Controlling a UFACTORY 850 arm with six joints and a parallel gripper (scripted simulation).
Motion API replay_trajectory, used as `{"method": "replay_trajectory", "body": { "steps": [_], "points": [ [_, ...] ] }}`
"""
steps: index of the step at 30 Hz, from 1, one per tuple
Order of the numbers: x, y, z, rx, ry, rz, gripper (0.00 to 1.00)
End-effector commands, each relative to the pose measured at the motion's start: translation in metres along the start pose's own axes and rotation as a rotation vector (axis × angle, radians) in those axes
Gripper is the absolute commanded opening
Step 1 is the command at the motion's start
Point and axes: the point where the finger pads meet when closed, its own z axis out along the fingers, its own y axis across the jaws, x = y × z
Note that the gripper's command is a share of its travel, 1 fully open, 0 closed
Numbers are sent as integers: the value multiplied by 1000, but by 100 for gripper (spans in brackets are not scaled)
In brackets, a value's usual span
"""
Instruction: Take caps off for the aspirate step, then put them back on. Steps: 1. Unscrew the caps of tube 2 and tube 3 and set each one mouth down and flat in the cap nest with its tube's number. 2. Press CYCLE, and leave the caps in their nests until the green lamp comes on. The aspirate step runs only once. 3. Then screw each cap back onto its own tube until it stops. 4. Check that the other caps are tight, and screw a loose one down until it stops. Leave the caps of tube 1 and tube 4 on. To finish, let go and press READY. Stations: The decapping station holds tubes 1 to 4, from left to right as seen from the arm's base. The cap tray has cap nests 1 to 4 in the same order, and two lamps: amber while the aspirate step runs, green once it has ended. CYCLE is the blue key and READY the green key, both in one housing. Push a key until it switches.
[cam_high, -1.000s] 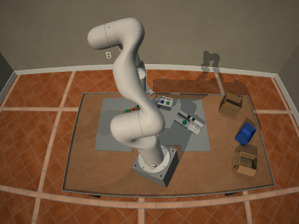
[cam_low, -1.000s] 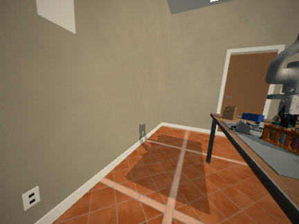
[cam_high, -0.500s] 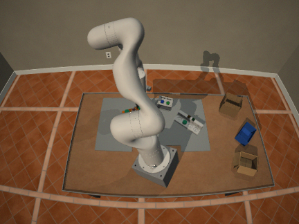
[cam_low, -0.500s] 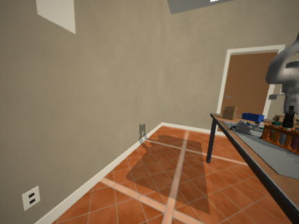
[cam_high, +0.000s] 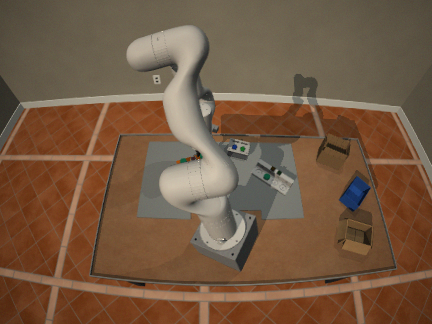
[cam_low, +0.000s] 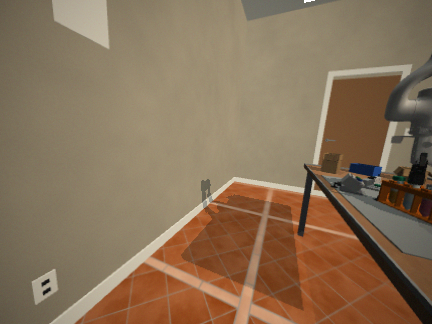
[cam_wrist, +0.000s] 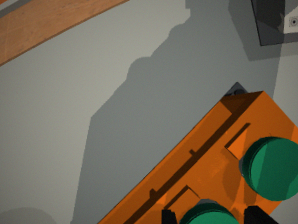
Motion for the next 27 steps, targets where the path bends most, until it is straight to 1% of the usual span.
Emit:
{"method": "replay_trajectory", "body": {
  "steps": [1, 2, 4, 7, 8, 9, 10, 11, 12, 14, 15, 16, 17, 18, 21, 23, 24, 25, 26, 27],
  "points": [
    [1, -1, 0, 11, 21, -2, 46],
    [1, -1, 0, 12, 21, 81, 46],
    [1, -1, 0, 12, 21, 81, 46],
    [1, -1, 0, 14, 19, 331, 46],
    [1, -1, 0, 14, 19, 331, 46],
    [1, -1, 0, 15, 18, 408, 46],
    [1, -1, 0, 15, 18, 414, 46],
    [1, -1, 0, 16, 18, 498, 46],
    [1, -1, 0, 16, 18, 498, 46],
    [1, -1, 0, 18, 17, 646, 46],
    [1, -1, 0, 18, 17, 664, 46],
    [1, -1, 0, 19, 17, 736, 46],
    [1, -1, 0, 18, 16, 748, 46],
    [1, -1, 0, 19, 15, 831, 46],
    [1, -1, 0, 19, 15, 831, 46],
    [1, -1, 0, 21, 14, 998, 46],
    [1, -1, 0, 21, 14, 998, 46],
    [1, -1, 0, 21, 13, 1081, 46],
    [1, -1, 0, 21, 13, 1081, 46],
    [1, -1, 0, 22, 12, 1164, 46]
  ]
}}
